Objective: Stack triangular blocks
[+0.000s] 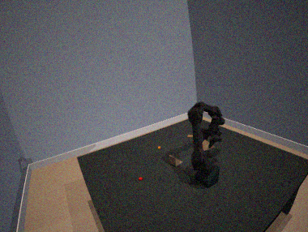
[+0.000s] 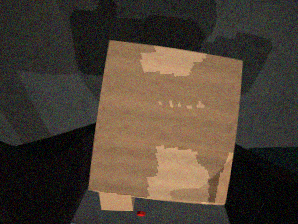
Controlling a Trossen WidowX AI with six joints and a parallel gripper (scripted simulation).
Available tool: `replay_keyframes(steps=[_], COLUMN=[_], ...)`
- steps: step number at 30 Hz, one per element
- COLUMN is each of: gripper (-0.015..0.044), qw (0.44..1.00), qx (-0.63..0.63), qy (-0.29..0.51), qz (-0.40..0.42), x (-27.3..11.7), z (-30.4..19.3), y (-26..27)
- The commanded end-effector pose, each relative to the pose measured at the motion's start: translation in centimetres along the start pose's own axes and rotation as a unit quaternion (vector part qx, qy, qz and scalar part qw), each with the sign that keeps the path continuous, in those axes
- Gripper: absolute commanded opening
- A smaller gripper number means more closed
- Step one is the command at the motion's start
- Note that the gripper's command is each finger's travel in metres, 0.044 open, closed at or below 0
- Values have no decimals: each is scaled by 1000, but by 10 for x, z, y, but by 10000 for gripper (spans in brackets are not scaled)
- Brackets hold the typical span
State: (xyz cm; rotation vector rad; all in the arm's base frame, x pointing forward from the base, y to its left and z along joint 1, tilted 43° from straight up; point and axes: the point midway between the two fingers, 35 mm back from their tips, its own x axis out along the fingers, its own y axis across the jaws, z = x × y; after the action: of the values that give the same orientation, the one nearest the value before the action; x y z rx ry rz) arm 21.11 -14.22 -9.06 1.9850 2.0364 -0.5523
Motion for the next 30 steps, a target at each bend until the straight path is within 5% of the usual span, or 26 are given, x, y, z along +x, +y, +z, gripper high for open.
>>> replay_keyframes(steps=[1, 8, 30], gripper=[0, 0, 0], qw=[1000, 1000, 926], qx=[-4, 10, 378], qy=[-4, -3, -12], qz=[2, 3, -12], x=[-17, -17, -17], z=[-7, -7, -8], y=[-1, -1, 0])
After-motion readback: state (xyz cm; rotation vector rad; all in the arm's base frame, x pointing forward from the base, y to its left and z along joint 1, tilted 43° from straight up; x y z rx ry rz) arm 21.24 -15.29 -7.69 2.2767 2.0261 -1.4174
